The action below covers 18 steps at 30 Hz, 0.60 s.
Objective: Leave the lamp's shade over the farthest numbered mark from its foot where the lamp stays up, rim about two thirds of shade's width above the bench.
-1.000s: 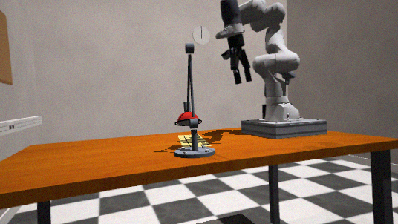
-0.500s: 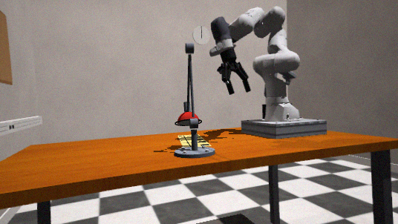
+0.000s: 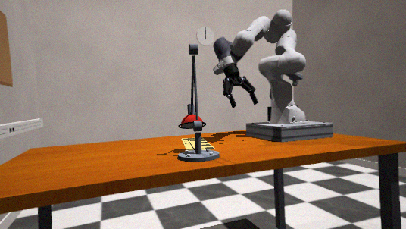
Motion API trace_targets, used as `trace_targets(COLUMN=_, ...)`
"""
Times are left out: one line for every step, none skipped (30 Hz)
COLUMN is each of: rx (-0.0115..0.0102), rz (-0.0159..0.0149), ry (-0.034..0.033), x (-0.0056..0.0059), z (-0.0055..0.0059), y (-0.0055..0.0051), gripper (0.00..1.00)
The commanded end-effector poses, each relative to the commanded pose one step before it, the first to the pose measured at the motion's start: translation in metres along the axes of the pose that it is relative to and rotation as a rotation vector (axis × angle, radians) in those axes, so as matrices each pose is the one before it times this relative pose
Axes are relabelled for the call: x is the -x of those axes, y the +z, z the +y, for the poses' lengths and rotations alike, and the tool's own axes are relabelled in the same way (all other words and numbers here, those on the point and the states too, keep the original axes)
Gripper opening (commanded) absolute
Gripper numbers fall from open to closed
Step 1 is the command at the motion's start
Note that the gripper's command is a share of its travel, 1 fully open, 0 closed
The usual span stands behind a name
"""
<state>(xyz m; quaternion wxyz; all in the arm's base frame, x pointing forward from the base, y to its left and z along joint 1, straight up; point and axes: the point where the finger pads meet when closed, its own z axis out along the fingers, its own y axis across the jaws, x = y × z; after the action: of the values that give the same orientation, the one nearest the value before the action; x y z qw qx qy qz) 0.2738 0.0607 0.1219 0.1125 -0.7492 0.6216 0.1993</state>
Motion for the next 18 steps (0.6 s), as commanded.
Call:
trace_targets(rx=-0.04628, rz=-0.02621, ry=0.00747, x=-0.01013, z=-0.00582, y=0.00412, gripper=1.00)
trace_targets(rx=0.00000, rz=0.00000, ry=0.00000, x=0.00000, z=0.00000, y=0.00000, gripper=1.00)
trace_targets(rx=-0.00718, rz=-0.01240, ry=0.01683, x=-0.00292, z=0.00230, y=0.00323, gripper=1.00)
trace_targets(rx=-0.00718, rz=-0.01240, ry=0.01683, x=-0.00300, z=0.00227, y=0.00318, gripper=1.00)
trace_targets(rx=-0.00718, rz=-0.01240, ry=0.01683, x=-0.00308, z=0.00224, y=0.00313, gripper=1.00)
trace_targets(rx=-0.00718, rz=-0.01240, ry=0.01683, x=-0.00315, z=0.00221, y=0.00307, gripper=1.00)
trace_targets(rx=-0.00718, rz=-0.01240, ry=0.01683, x=-0.00323, z=0.00218, y=0.00302, gripper=1.00)
trace_targets(rx=-0.00718, rz=-0.01240, ry=0.01683, x=-0.00330, z=0.00215, y=0.00296, gripper=1.00)
trace_targets(rx=-0.00718, rz=-0.01240, ry=0.01683, x=-0.00337, z=0.00211, y=0.00290, gripper=1.00)
trace_targets(rx=-0.00718, rz=-0.01240, ry=0.01683, x=-0.00345, z=0.00207, y=0.00285, gripper=1.00)
trace_targets(rx=-0.00718, rz=-0.01240, ry=0.01683, x=-0.00352, z=0.00204, y=0.00279, gripper=1.00)
trace_targets(rx=-0.00718, rz=-0.01240, ry=0.01683, x=-0.00358, z=0.00200, y=0.00273, gripper=1.00)
trace_targets(rx=-0.00718, rz=-0.01240, ry=0.01683, x=-0.00365, z=0.00195, y=0.00267, gripper=1.00)
trace_targets(rx=-0.00718, rz=-0.01240, ry=0.01683, x=-0.00372, z=0.00191, y=0.00261, gripper=1.00)
trace_targets(rx=-0.00718, rz=-0.01240, ry=0.01683, x=-0.00378, z=0.00187, y=0.00255, gripper=1.00)
trace_targets(rx=-0.00718, rz=-0.01240, ry=0.01683, x=-0.00384, z=0.00182, y=0.00249, gripper=1.00)
trace_targets(rx=-0.00718, rz=-0.01240, ry=0.01683, x=-0.00390, z=0.00177, y=0.00243, gripper=1.00)
trace_targets(rx=0.00000, rz=0.00000, ry=0.00000, x=0.00000, z=0.00000, y=0.00000, gripper=1.00)
